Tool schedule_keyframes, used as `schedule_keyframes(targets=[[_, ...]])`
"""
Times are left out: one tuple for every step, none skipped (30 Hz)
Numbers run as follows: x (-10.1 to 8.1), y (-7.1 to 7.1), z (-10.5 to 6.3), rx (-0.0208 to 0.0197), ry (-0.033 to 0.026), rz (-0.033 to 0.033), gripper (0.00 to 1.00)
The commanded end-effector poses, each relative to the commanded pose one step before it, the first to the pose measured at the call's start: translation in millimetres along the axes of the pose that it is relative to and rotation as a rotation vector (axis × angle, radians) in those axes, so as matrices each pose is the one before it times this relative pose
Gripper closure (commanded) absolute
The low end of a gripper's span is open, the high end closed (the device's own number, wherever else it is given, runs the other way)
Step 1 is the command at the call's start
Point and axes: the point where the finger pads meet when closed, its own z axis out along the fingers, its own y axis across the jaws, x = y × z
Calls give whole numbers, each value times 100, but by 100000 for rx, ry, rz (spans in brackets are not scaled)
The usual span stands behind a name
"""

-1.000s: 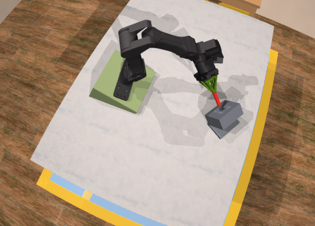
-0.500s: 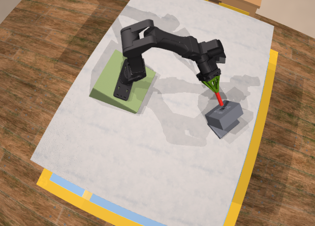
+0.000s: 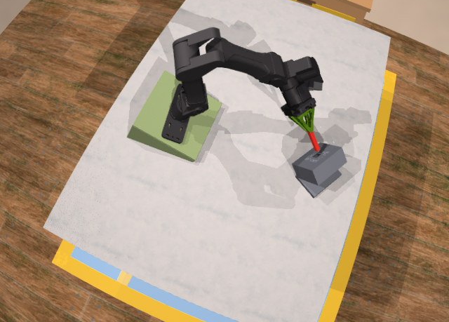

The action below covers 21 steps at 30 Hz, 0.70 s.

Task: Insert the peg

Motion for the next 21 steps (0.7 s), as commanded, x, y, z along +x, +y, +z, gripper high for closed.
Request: schedule_keyframes(targets=[[82, 17, 452, 548, 89, 660, 100], [16, 23, 105, 3, -1, -1, 100], [16, 25, 104, 3, -1, -1, 100], [15, 28, 104, 3, -1, -1, 100], [15, 30, 103, 3, -1, -1, 100], [9, 0, 89, 3, -1, -1, 100], [4, -25, 71, 3, -1, 0, 100], [4, -15, 70, 2, -1, 0, 100], [0, 0, 0, 0, 0, 0, 100], [0, 0, 0, 0, 0, 0, 100], [-241, -879, -510, 1016, -498, 1631, 100], [9, 23, -34, -94, 43, -141, 100], [15, 37, -54, -135, 62, -203, 100], [21, 53, -78, -167, 77, -251, 100], [28, 71, -106, -182, 84, -273, 100], [37, 93, -139, -174, 81, -262, 100], [43, 110, -161, -132, 61, -196, 100], [46, 109, -161, -82, 38, -118, 100], [53, 105, -160, -51, 23, -71, 100], [67, 98, -160, -18, 9, -47, 100], [78, 91, -155, -18, 8, -25, 100]])
